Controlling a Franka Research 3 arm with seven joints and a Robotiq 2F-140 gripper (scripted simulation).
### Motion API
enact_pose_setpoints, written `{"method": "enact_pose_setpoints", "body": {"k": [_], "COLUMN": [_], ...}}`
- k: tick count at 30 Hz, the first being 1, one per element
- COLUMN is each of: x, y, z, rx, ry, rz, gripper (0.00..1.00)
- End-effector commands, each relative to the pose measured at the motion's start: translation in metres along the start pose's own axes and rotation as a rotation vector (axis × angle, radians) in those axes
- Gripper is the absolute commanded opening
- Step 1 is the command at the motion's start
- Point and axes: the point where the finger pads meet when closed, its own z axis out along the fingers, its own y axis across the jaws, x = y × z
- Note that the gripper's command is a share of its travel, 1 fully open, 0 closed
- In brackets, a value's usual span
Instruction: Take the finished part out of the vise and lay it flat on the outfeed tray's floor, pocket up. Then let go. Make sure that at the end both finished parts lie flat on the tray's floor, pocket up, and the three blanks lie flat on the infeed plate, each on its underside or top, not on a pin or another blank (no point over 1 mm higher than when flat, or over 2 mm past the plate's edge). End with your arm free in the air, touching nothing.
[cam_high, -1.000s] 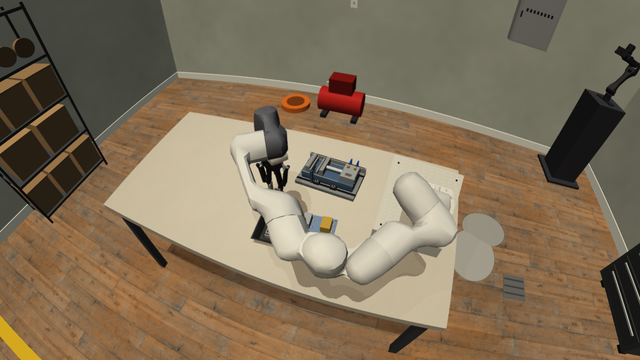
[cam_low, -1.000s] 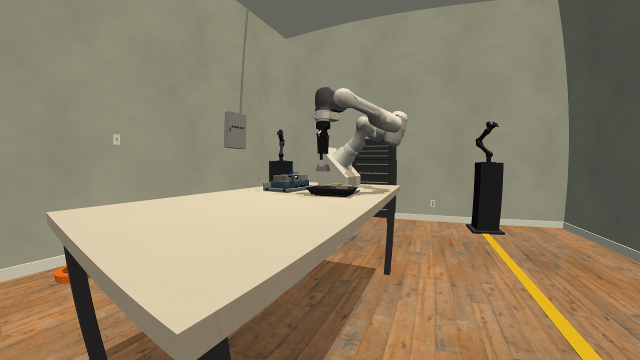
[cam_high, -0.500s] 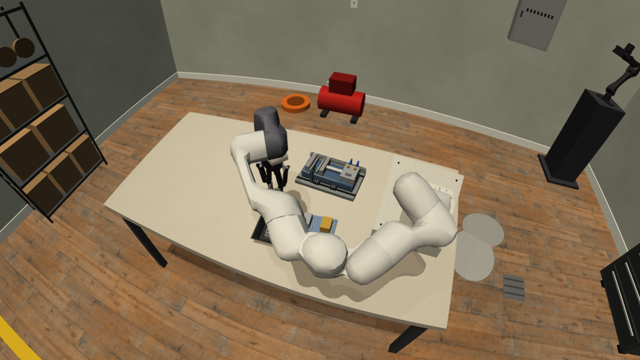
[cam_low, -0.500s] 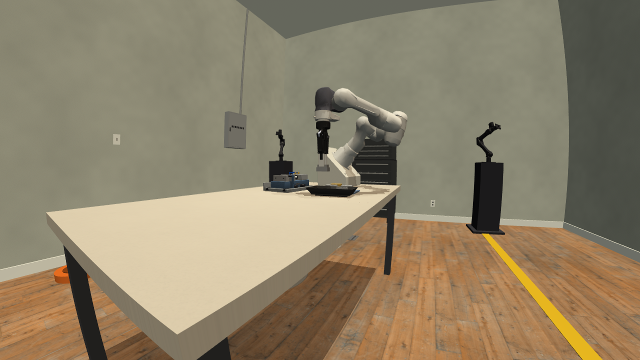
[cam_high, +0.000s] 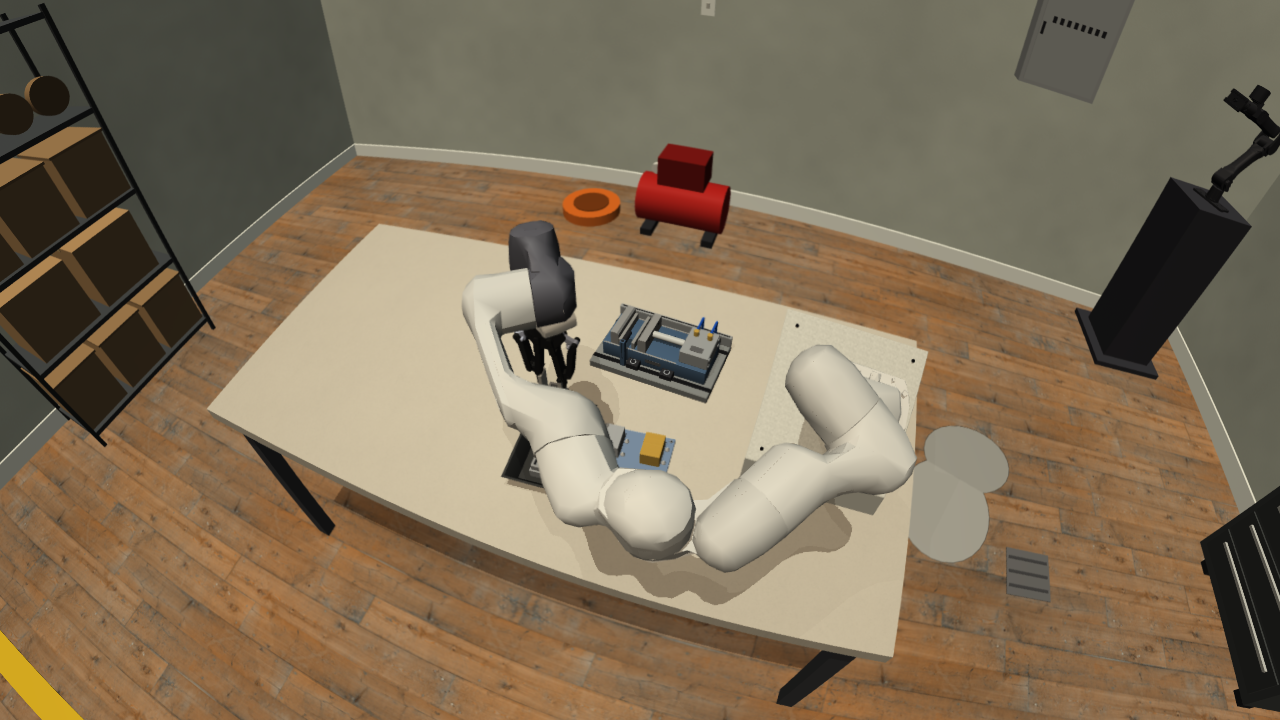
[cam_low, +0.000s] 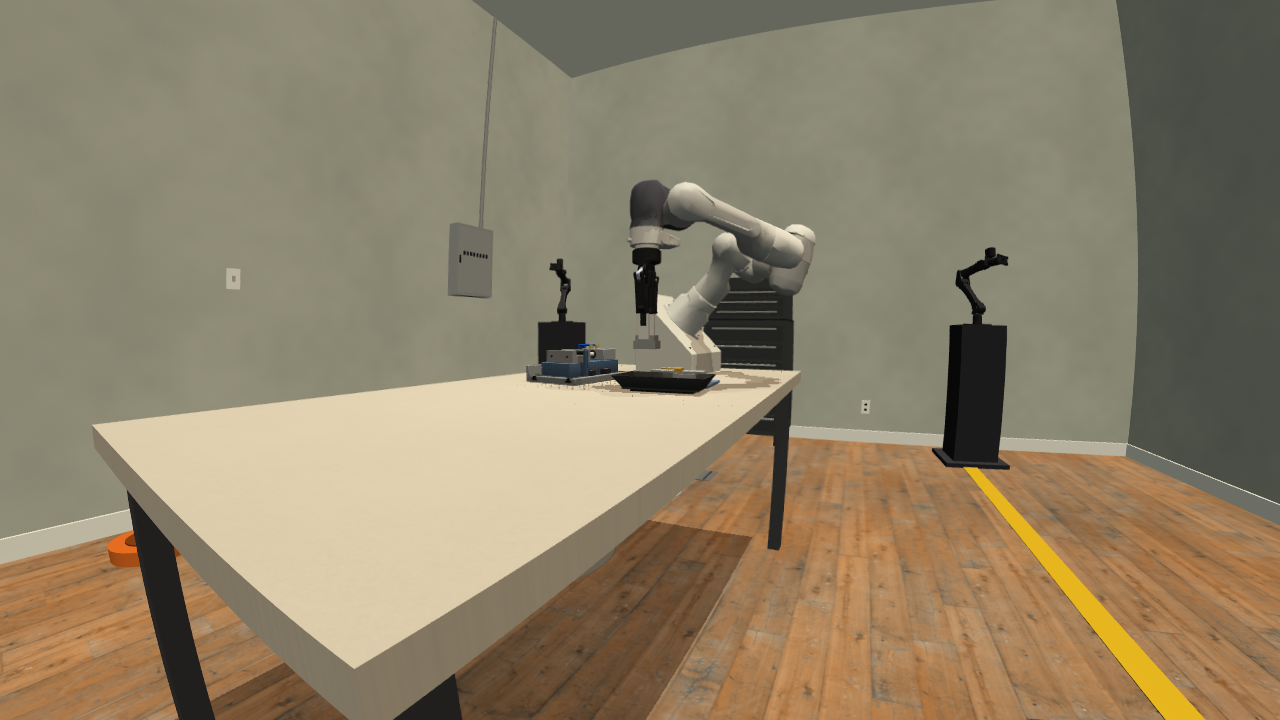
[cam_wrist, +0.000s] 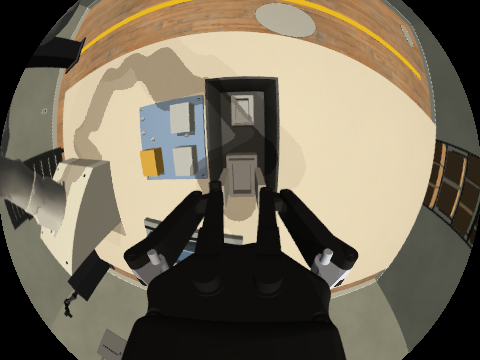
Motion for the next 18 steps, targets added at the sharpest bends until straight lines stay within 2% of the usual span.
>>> {"method": "enact_pose_setpoints", "body": {"k": [1, 18], "x": [-0.002, -0.002], "y": [0.002, 0.002], "z": [0.006, 0.036], "rx": [-0.006, -0.006], "ry": [-0.005, -0.005], "rz": [0.005, 0.005], "gripper": [0.0, 0.0]}}
